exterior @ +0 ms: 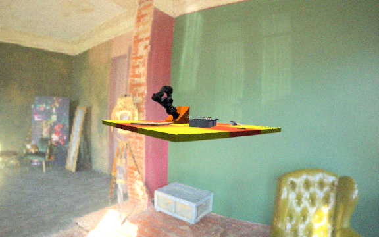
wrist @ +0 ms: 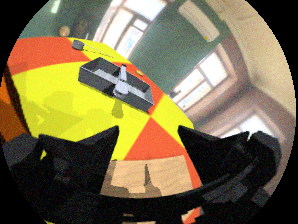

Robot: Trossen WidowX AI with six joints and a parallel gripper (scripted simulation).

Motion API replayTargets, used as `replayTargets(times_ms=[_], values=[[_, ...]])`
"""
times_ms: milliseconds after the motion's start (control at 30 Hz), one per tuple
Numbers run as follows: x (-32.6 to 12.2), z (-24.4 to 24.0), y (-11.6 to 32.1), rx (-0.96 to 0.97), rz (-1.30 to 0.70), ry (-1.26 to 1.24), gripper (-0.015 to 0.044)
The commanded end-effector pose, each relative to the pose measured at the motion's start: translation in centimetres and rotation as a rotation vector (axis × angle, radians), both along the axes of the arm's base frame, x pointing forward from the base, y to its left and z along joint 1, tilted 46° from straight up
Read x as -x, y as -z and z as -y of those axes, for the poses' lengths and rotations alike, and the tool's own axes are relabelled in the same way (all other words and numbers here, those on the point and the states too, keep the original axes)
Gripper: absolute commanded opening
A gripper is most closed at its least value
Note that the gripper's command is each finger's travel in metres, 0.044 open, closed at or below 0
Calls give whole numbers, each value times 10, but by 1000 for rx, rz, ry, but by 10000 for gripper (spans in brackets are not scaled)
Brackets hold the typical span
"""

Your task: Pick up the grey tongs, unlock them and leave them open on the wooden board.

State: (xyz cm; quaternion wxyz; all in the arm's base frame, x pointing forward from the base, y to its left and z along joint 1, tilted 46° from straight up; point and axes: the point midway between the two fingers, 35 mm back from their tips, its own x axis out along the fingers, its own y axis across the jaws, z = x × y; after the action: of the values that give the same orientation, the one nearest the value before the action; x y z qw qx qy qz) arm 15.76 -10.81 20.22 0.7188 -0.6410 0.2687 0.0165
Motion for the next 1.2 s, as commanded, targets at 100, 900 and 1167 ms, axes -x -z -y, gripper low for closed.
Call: replayTargets(times_ms=[100, 900, 1167], values=[[-3, 2, 0, -56, -15, 13, 295], [-105, 13, 32, -590, -440, 465, 260], [-164, -15, 62, -508, -534, 654, 260]])
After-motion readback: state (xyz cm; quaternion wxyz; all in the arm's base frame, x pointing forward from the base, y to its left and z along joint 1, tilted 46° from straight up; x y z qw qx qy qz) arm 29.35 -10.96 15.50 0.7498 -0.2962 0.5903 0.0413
